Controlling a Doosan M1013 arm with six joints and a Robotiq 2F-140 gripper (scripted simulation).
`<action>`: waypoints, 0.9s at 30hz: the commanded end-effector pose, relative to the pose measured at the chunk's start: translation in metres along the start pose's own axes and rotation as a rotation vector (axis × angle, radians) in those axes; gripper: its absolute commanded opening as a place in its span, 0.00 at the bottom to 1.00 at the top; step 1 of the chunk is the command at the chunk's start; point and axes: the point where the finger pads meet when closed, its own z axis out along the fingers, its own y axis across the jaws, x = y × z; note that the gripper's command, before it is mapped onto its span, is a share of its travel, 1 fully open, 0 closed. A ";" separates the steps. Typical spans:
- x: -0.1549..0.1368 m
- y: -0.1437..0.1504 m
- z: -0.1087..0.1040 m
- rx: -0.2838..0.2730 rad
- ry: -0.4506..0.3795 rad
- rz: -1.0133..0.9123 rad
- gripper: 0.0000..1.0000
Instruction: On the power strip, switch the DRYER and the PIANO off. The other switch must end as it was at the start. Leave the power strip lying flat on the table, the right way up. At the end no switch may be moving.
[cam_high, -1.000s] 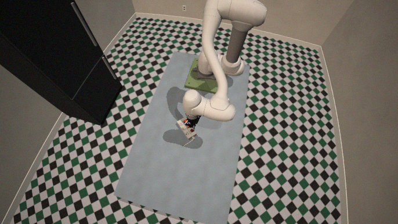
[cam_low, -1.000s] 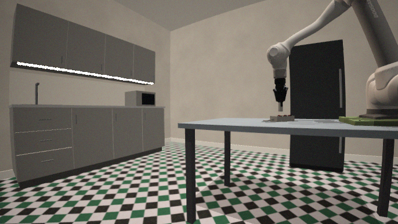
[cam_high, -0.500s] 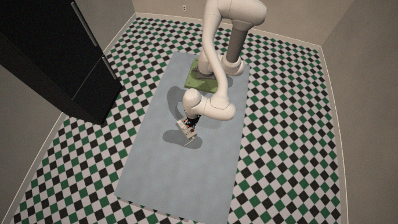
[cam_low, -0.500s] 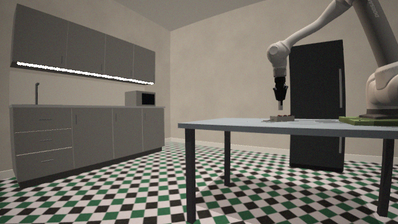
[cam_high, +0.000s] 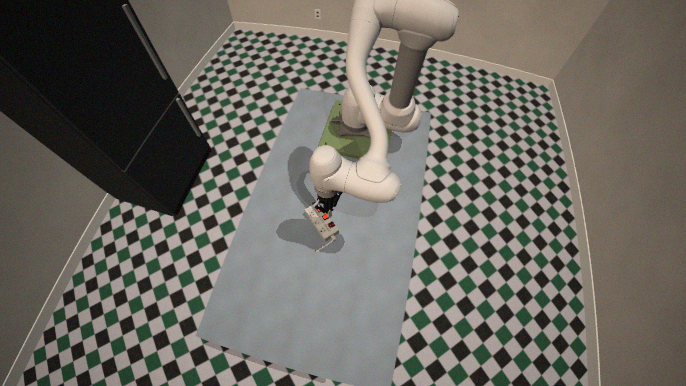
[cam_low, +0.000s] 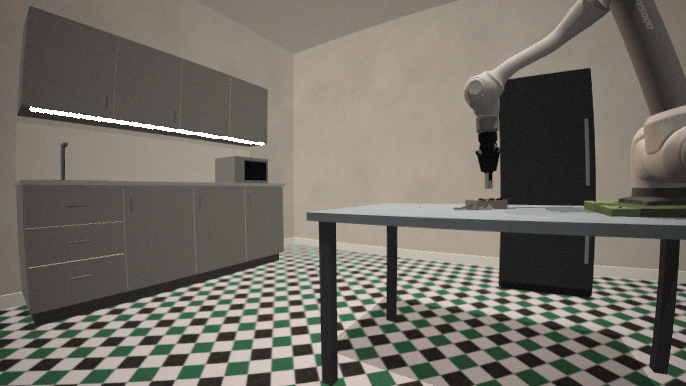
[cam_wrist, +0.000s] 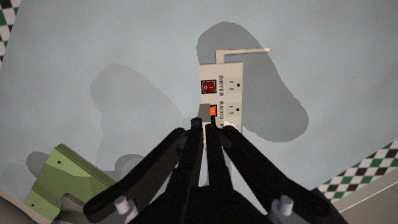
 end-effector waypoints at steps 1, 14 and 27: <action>-0.044 0.000 -0.007 0.000 0.001 0.001 0.00; -0.062 -0.001 -0.010 0.000 0.001 0.002 0.00; -0.062 -0.001 -0.010 0.000 0.001 0.002 0.00</action>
